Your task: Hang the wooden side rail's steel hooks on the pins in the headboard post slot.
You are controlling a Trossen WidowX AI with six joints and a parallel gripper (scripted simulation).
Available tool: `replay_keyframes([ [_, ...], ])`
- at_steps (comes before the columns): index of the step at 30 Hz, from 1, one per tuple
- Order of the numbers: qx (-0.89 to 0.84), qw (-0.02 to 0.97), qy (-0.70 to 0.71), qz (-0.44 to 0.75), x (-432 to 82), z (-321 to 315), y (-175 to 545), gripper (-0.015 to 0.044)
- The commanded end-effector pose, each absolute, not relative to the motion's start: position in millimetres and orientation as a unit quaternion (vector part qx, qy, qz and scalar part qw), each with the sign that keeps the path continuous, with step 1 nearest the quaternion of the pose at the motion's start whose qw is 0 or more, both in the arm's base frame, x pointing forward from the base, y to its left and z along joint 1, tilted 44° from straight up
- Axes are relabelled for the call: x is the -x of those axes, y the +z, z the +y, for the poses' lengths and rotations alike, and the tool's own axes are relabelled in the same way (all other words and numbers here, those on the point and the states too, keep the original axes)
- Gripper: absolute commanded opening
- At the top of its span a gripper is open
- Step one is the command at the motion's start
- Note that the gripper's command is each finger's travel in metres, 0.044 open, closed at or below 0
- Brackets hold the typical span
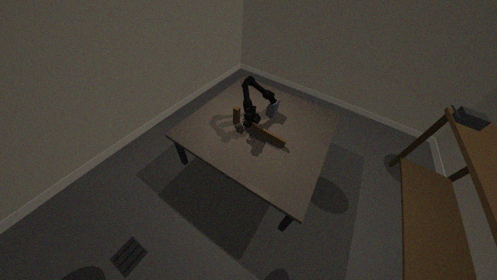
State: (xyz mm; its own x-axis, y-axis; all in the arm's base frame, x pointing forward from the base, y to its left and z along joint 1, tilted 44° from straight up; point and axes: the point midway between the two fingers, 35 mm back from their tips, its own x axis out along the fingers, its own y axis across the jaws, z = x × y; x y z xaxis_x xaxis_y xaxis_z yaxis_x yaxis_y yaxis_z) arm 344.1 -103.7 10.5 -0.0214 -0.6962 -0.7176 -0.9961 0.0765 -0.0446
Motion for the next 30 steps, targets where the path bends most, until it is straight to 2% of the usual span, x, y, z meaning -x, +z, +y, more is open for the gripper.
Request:
replay_keyframes([
  [1,0.634,0.303,0.247,0.668,-345.8,-103.8,14.8,0.0],
  [30,0.634,0.303,0.247,0.668,-346.1,-106.0,17.1,0.0],
])
